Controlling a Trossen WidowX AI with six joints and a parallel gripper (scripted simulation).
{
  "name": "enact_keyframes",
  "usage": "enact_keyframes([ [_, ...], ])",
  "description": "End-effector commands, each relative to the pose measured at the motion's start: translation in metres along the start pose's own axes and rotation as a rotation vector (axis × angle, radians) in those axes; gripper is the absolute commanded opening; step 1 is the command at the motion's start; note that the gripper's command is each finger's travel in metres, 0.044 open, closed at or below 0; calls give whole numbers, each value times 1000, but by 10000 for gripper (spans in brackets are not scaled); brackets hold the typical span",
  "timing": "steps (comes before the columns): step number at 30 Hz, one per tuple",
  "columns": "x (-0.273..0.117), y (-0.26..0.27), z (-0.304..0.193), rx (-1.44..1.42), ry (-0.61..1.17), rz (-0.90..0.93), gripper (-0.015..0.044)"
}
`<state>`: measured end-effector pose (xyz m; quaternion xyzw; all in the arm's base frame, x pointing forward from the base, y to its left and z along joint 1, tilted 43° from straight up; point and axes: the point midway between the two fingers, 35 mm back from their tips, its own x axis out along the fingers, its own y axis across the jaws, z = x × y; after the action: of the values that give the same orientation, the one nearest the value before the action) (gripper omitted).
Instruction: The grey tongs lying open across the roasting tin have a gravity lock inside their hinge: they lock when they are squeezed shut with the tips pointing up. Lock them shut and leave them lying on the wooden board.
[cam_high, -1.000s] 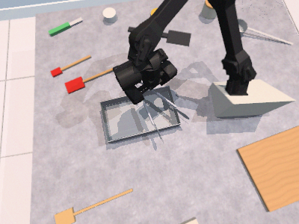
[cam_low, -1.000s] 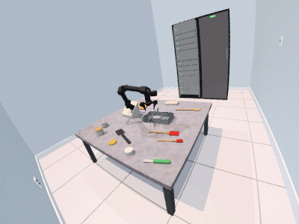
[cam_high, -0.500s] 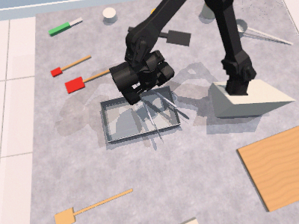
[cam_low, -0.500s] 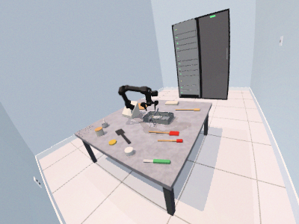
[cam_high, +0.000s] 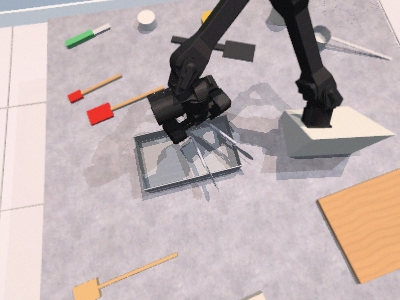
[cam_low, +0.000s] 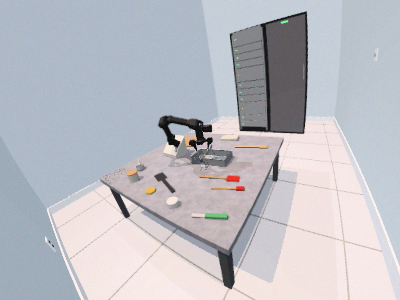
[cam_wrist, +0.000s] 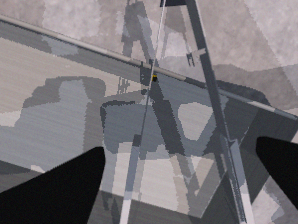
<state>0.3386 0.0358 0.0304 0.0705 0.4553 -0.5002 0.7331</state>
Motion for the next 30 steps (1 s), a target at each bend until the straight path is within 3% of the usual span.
enact_keyframes([
  [1,7,-1,0,-6,-3,-4,440],
  [30,54,-3,0,-6,-5,-6,440],
])
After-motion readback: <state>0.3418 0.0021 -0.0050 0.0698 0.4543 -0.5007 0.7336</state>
